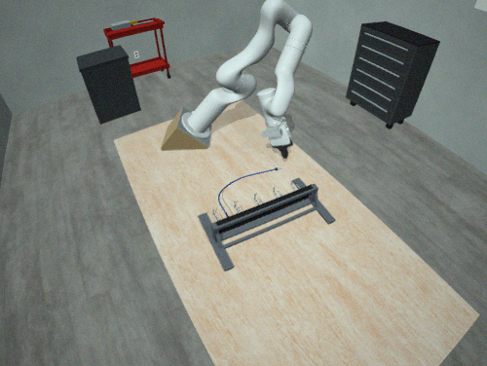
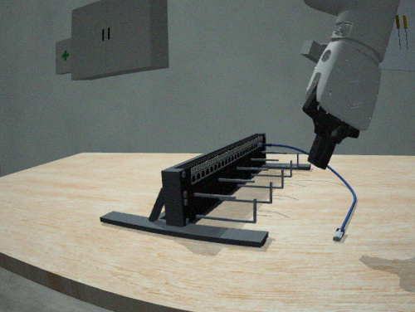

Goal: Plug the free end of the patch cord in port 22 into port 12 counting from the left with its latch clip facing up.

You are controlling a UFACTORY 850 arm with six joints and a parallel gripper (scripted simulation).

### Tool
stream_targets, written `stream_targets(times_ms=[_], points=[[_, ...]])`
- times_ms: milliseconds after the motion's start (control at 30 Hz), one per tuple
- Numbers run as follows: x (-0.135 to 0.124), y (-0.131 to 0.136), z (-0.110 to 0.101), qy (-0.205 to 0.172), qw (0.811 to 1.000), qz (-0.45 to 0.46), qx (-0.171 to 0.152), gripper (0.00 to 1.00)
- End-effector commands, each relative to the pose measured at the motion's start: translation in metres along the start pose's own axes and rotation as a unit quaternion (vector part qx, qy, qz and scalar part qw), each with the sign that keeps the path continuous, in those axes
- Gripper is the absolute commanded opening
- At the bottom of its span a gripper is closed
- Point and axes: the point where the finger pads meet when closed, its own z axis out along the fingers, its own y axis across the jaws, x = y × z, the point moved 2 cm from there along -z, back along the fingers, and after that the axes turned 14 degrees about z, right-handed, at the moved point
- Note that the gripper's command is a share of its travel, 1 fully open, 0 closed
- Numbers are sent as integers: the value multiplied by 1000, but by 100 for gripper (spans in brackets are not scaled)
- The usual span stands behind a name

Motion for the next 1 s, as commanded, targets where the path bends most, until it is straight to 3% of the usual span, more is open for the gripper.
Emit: stream_targets(times_ms=[0,267,533,833,967], points=[[5,-7,-5,16,996,-67,49,0],[12,-13,-11,42,988,-129,77,0],[26,-21,-23,93,965,-222,109,0],[37,-26,-33,138,939,-289,124,0],[46,-28,-42,175,916,-337,129,0]])
